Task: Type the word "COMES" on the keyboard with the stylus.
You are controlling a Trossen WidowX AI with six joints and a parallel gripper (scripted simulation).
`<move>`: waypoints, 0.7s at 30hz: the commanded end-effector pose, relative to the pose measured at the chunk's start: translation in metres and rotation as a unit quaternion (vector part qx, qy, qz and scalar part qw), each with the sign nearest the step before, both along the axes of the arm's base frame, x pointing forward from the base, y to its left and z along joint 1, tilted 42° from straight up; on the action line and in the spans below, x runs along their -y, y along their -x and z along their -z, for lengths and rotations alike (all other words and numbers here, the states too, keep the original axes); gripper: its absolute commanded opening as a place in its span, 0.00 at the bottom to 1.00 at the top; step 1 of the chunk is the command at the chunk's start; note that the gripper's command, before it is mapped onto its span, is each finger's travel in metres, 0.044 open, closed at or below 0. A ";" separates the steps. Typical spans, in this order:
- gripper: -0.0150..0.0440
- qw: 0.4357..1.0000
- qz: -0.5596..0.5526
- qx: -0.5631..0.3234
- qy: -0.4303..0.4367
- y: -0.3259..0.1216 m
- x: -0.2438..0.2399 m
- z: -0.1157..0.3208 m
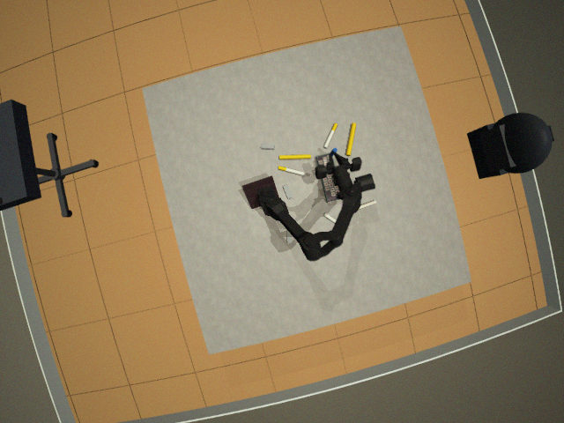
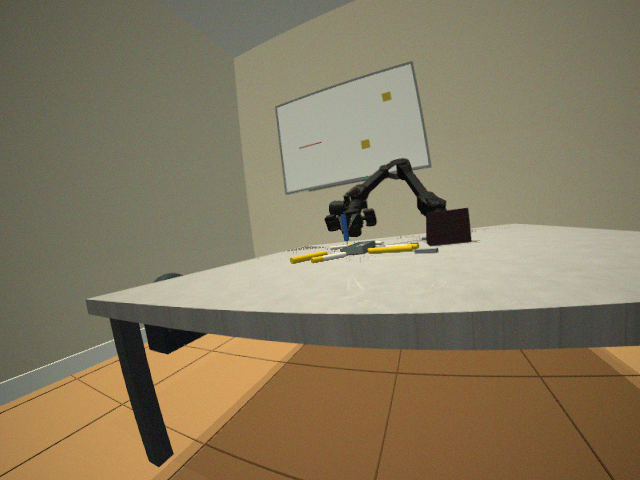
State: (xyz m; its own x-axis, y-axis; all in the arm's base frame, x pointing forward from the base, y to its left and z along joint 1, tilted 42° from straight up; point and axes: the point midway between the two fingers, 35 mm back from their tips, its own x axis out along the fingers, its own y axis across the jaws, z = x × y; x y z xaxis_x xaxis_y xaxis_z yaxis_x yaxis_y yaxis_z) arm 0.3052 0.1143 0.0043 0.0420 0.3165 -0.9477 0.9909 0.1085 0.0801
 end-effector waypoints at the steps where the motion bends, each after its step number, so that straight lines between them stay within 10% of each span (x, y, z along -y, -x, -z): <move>1: 0.39 1.000 -0.002 0.001 -0.001 0.000 0.001 0.002; 21: 0.39 1.000 -0.002 0.001 -0.001 -0.001 0.005 0.006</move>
